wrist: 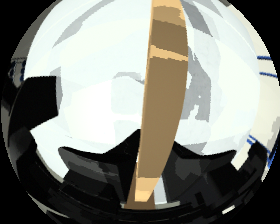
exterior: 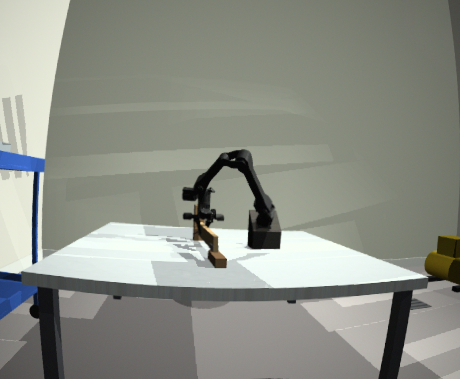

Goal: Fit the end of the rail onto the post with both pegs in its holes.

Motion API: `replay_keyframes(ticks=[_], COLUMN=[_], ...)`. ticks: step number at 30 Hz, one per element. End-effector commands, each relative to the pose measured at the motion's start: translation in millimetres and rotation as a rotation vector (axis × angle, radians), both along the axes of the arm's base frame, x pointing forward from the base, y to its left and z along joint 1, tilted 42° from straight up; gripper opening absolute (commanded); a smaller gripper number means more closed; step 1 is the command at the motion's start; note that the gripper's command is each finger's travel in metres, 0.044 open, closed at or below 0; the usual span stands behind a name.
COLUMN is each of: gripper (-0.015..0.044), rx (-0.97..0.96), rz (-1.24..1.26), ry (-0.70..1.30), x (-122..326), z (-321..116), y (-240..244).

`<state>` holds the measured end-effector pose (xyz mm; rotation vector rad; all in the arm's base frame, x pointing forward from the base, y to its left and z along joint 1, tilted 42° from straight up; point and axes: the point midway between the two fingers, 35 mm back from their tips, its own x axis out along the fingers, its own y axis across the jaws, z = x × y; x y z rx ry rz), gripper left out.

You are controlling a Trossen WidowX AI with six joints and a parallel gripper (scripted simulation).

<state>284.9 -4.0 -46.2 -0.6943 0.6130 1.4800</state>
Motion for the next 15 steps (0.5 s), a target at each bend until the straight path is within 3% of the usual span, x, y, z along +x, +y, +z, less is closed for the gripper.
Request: replay_keyframes(ticks=[1, 15], gripper=[0.0000, 0.0000], rx=[-0.002, -0.002], rz=[-0.003, -0.003], ry=[-0.006, -0.006], x=[1.0, 1.2], z=[-0.2, -2.8], y=[-3.2, -6.1])
